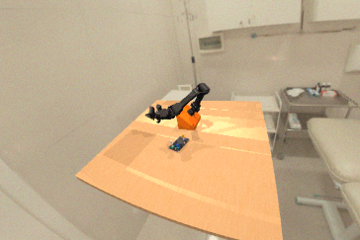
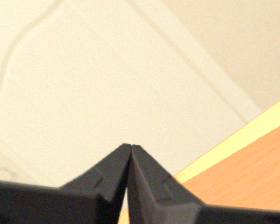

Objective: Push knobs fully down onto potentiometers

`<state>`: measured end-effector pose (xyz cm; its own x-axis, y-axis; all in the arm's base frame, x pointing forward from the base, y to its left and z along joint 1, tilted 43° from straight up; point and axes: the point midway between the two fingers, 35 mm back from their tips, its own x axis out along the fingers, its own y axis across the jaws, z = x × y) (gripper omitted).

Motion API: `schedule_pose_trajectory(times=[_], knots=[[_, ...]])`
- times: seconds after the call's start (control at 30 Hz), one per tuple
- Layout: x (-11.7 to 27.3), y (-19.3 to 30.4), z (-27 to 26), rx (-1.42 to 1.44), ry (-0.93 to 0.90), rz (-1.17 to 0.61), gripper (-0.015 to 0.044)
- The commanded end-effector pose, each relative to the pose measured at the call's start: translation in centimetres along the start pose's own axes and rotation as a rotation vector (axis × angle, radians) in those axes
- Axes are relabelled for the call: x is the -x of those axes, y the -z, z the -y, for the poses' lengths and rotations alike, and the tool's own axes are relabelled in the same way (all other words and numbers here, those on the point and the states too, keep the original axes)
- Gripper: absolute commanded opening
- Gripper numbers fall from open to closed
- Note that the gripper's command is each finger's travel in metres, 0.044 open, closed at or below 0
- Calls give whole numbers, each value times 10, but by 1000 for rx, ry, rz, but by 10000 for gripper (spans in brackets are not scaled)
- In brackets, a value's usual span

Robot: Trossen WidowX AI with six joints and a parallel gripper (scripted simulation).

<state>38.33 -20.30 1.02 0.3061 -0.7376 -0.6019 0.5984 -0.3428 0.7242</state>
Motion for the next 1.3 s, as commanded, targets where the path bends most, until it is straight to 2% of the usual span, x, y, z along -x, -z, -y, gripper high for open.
schedule_pose_trajectory(times=[0.0,0.63,1.27], knots=[[4,8,3,128,41,-62,0],[25,35,36,678,200,-374,0],[70,52,70,1166,250,-802,0]])
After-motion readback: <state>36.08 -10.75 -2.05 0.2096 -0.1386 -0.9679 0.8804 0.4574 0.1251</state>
